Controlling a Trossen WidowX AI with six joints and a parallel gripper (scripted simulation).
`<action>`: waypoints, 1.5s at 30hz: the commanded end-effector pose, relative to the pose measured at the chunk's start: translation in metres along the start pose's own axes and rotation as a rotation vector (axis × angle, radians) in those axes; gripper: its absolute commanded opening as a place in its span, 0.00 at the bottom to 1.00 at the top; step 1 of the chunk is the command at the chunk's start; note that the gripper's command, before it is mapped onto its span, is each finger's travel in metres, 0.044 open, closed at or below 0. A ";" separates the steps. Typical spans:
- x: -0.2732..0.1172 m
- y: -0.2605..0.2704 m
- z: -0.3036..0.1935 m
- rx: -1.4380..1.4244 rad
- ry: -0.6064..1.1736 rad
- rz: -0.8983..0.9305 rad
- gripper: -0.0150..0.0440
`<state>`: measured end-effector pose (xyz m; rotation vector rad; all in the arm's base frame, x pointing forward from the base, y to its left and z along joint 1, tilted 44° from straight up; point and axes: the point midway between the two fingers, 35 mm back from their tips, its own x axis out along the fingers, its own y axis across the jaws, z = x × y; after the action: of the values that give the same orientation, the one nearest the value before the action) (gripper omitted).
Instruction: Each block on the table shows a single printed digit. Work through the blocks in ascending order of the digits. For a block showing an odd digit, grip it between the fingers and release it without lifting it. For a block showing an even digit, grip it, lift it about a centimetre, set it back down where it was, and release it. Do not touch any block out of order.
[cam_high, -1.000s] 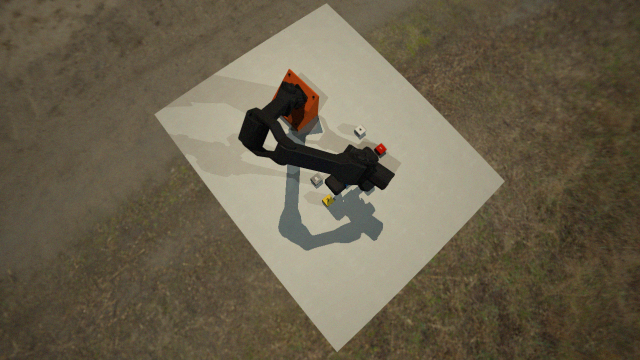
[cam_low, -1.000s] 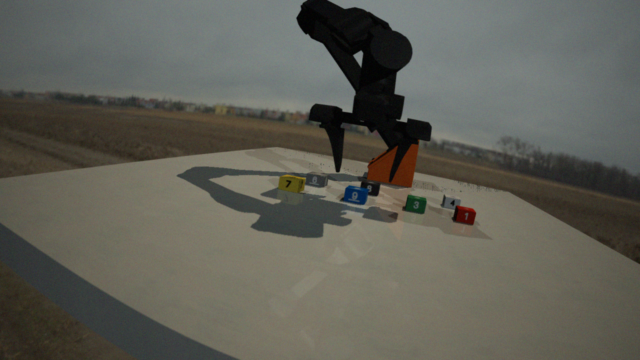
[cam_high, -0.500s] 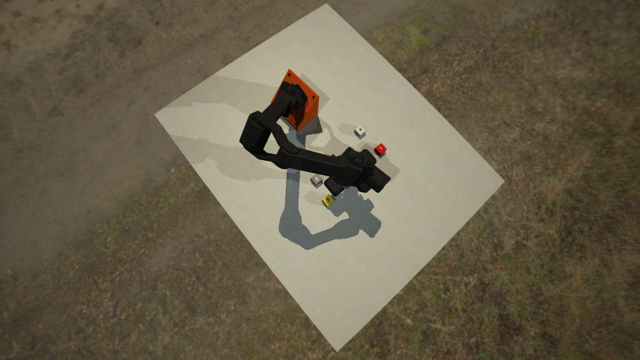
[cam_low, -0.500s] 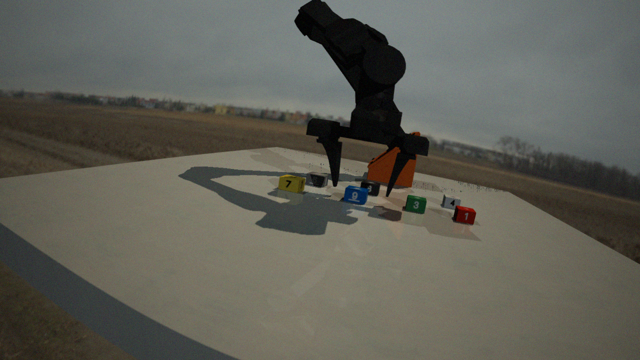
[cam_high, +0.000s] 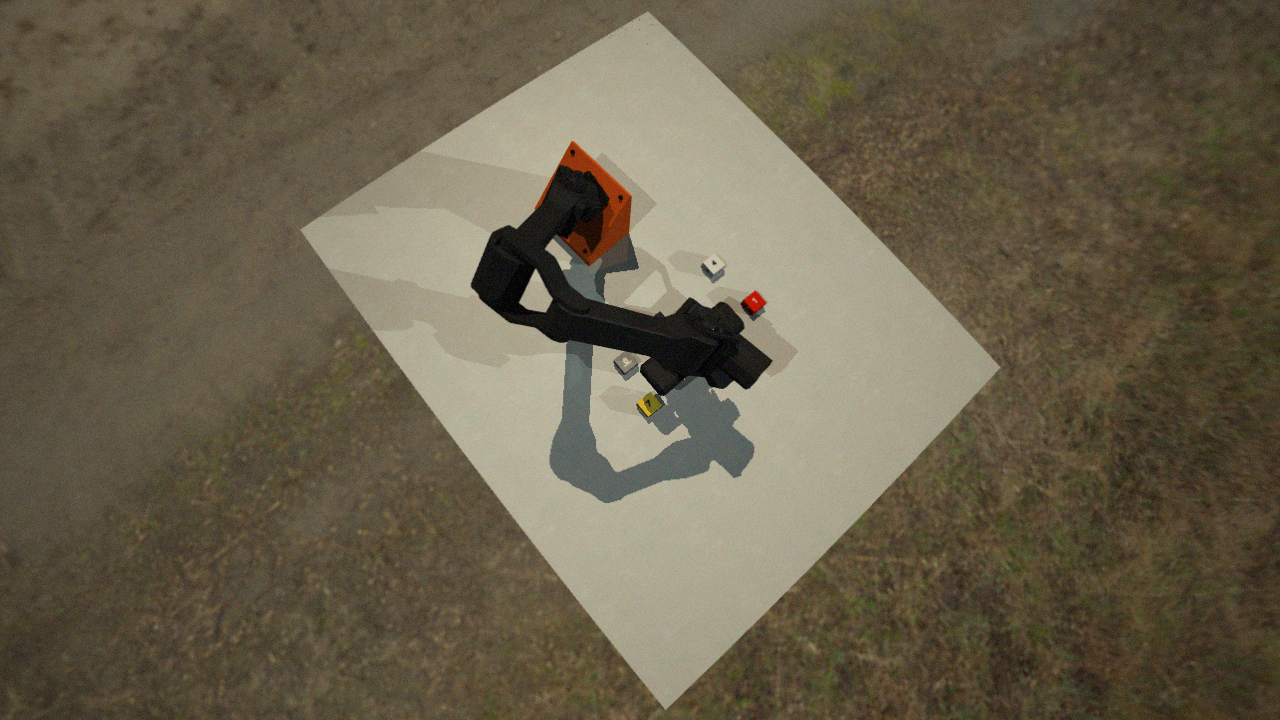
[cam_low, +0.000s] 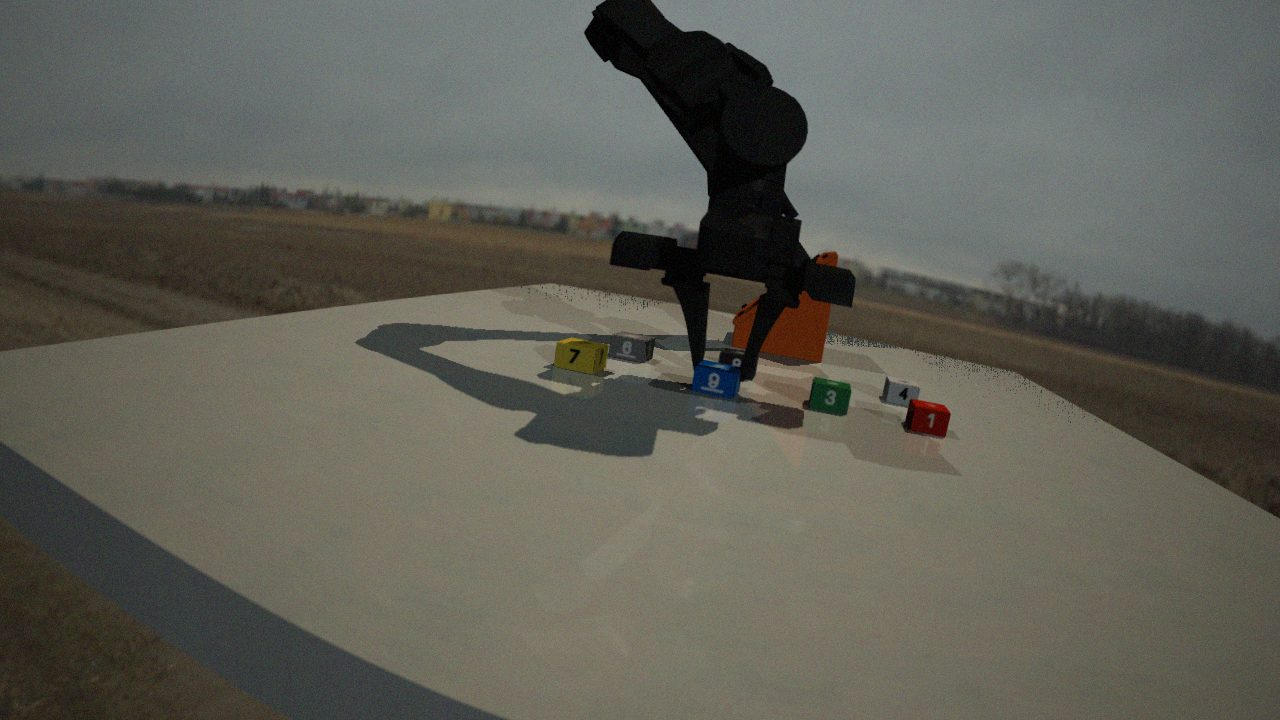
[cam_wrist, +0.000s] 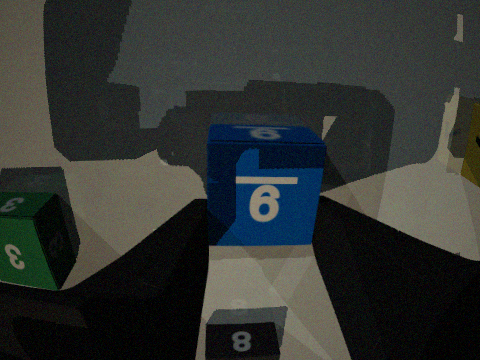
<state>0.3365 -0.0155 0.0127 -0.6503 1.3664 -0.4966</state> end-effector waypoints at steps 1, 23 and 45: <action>0.002 0.000 -0.002 -0.008 0.004 -0.003 0.46; 0.002 0.000 -0.002 -0.008 0.004 -0.003 0.93; -0.077 0.125 -0.016 -0.027 -0.017 0.066 0.93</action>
<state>0.3151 0.0948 -0.0029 -0.6399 1.3678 -0.4219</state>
